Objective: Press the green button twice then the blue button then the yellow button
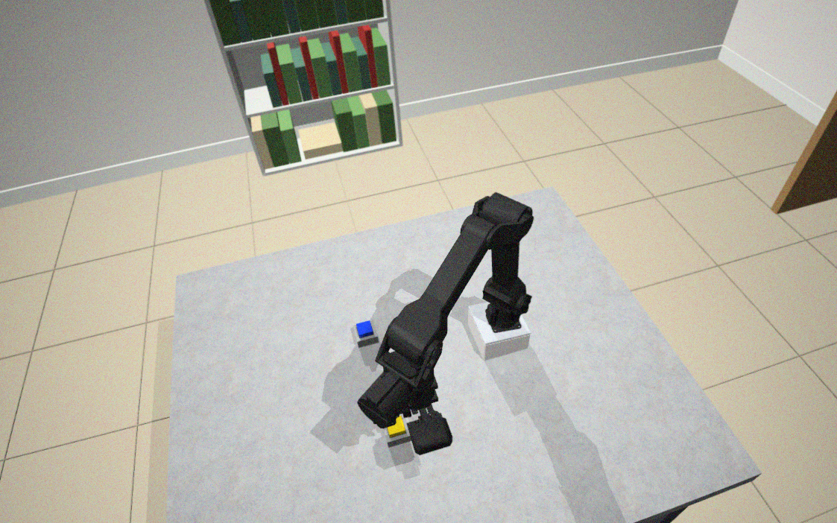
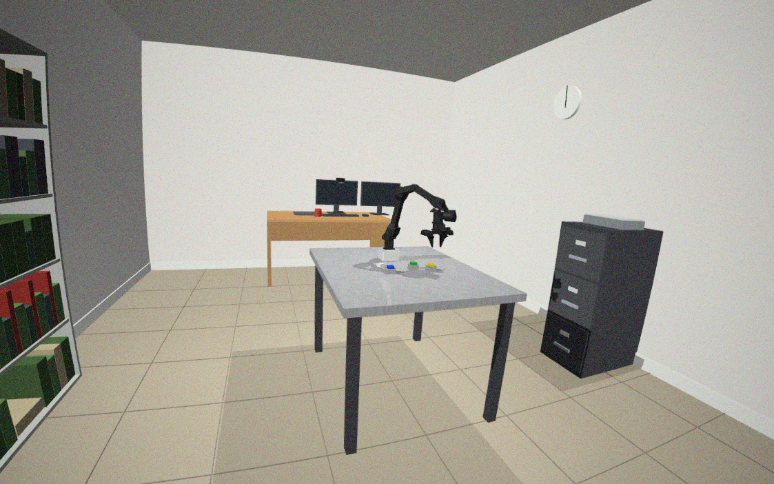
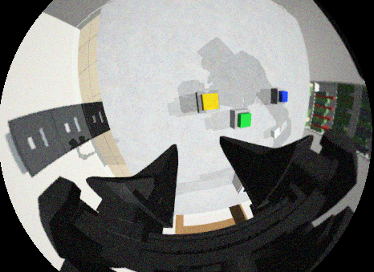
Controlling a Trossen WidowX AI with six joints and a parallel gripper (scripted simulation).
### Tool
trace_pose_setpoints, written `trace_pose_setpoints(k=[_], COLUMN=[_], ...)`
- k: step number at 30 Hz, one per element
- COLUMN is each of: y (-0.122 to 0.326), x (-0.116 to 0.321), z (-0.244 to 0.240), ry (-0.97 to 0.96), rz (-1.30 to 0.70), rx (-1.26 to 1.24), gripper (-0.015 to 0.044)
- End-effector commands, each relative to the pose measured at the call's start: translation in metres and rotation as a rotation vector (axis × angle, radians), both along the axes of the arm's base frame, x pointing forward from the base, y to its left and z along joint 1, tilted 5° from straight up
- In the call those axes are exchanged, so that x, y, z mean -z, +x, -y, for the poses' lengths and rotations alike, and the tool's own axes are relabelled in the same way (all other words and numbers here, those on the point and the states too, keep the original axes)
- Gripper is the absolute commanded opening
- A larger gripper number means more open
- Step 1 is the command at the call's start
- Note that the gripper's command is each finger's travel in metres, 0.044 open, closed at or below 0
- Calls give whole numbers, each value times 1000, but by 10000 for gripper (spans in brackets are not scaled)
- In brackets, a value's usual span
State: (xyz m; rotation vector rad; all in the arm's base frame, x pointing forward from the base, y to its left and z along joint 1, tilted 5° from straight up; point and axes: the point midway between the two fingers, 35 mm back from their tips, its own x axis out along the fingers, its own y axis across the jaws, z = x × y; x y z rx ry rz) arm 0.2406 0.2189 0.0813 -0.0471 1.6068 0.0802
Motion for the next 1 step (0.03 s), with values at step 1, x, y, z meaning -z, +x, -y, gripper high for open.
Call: trace_pose_setpoints(k=[1], y=[-5], x=[-3], z=[0], ry=[-10], rz=[-14], rx=[14], gripper=[335])
